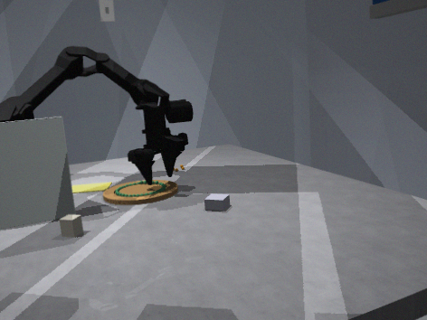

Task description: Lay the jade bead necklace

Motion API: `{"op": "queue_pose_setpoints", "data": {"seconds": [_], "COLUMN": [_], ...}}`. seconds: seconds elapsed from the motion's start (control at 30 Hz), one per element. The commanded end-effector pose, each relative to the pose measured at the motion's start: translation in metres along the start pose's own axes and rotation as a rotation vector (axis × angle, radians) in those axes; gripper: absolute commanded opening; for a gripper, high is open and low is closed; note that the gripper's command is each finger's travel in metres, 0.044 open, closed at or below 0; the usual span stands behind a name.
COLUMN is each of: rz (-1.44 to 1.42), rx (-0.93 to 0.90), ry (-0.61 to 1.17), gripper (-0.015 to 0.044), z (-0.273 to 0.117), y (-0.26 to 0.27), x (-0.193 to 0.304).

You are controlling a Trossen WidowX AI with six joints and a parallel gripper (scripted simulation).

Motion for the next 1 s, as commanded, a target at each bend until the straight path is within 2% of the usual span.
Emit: {"op": "queue_pose_setpoints", "data": {"seconds": [0.0,0.03,0.43,0.8,0.97], "rz": [-0.006,-0.006,-0.098,-0.098,-0.108], "rx": [-0.002,-0.002,0.0,-0.001,-0.006], "ry": [0.001,0.001,0.002,0.003,-0.003], "gripper": [0.044,0.044,0.0125,0.012,0.012], "z": [-0.001,-0.001,-0.031,-0.015,-0.022], "y": [0.001,0.001,-0.023,-0.023,-0.019], "x": [0.0,0.0,0.055,0.055,0.053]}}
Point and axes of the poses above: the point midway between the two fingers, 35 mm back from their tips, its own z axis out along the fingers, its own y axis across the jaws, x = y × z, the point moved 2 cm from there along -z, back along the fingers, and after that the axes turned 9 degrees about z, right-handed, at the moved point
